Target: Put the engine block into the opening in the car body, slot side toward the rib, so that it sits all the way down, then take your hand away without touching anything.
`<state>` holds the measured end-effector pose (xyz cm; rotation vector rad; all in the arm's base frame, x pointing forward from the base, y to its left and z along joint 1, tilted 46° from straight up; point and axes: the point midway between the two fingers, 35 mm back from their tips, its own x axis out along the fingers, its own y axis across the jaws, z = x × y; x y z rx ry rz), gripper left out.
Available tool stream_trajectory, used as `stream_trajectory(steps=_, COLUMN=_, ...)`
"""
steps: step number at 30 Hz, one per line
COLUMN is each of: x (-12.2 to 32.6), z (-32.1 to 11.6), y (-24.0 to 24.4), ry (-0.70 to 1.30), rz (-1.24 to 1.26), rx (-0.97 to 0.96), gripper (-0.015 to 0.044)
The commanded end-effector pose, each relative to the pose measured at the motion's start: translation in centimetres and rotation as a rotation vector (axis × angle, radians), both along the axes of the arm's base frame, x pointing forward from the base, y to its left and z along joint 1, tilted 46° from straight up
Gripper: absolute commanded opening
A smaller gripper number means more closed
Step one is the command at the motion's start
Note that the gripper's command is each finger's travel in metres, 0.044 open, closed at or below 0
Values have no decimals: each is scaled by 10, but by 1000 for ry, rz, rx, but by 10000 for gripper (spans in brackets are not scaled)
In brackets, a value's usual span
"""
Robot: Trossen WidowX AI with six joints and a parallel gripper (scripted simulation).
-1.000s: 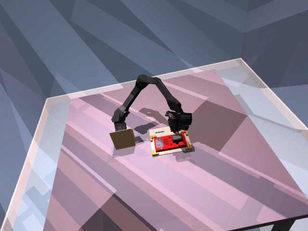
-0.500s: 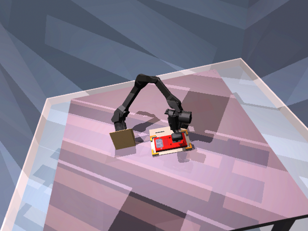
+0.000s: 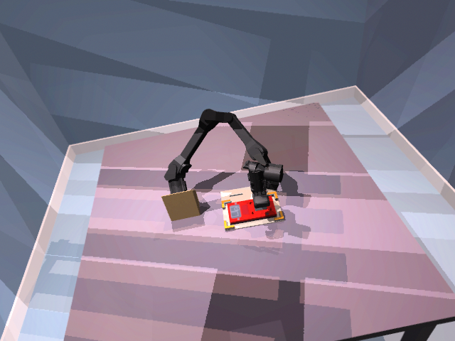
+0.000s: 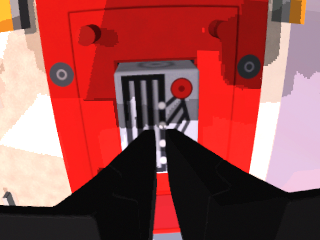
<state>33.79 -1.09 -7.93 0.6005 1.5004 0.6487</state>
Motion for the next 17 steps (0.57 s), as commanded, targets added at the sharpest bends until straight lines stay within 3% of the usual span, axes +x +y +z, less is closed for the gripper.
stream_trajectory(steps=1, x=0, z=0, y=0, ry=0, rz=4, rx=-3, gripper=0)
stream_trajectory(steps=15, x=0, z=0, y=0, ry=0, rz=4, rx=-3, gripper=0)
stream_trajectory(steps=17, x=0, z=0, y=0, ry=0, rz=4, rx=-3, gripper=53)
